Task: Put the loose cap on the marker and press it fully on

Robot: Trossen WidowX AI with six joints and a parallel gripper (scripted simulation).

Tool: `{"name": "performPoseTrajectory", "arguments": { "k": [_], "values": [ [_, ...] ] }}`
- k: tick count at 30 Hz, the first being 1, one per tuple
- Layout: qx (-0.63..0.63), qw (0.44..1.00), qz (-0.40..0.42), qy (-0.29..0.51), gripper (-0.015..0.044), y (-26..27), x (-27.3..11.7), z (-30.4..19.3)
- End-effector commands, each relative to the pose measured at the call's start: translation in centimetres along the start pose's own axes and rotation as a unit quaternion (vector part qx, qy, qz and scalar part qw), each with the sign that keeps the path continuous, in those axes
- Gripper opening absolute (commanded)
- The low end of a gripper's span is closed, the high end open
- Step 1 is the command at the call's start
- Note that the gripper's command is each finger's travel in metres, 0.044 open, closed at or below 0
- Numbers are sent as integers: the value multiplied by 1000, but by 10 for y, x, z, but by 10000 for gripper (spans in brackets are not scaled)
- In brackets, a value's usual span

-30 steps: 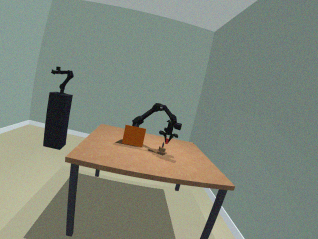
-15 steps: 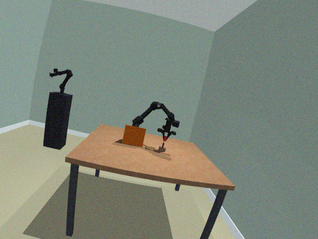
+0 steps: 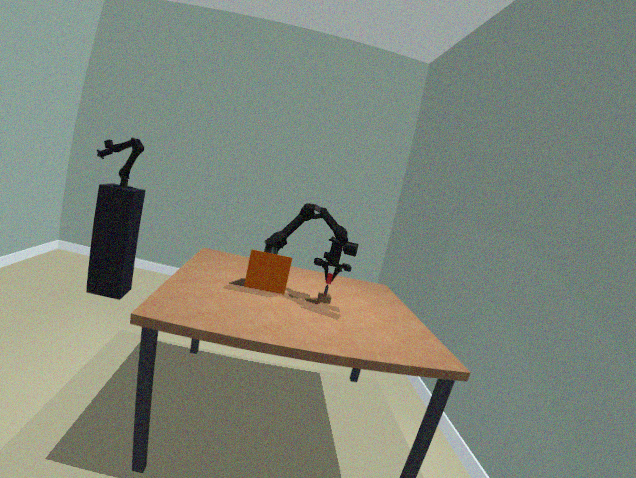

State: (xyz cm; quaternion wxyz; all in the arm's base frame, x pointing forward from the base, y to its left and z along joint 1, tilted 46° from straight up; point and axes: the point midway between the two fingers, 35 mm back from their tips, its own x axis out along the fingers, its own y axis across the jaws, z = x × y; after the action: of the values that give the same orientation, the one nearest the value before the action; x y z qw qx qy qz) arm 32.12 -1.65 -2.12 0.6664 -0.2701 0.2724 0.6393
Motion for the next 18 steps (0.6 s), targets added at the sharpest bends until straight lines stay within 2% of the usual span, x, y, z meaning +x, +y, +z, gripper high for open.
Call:
{"name": "performPoseTrajectory", "arguments": {
  "k": [1,18],
  "values": [
    [2,1000,0,-2,0,0,7,0],
    [2,1000,0,-3,0,0,34,1]
  ]
}}
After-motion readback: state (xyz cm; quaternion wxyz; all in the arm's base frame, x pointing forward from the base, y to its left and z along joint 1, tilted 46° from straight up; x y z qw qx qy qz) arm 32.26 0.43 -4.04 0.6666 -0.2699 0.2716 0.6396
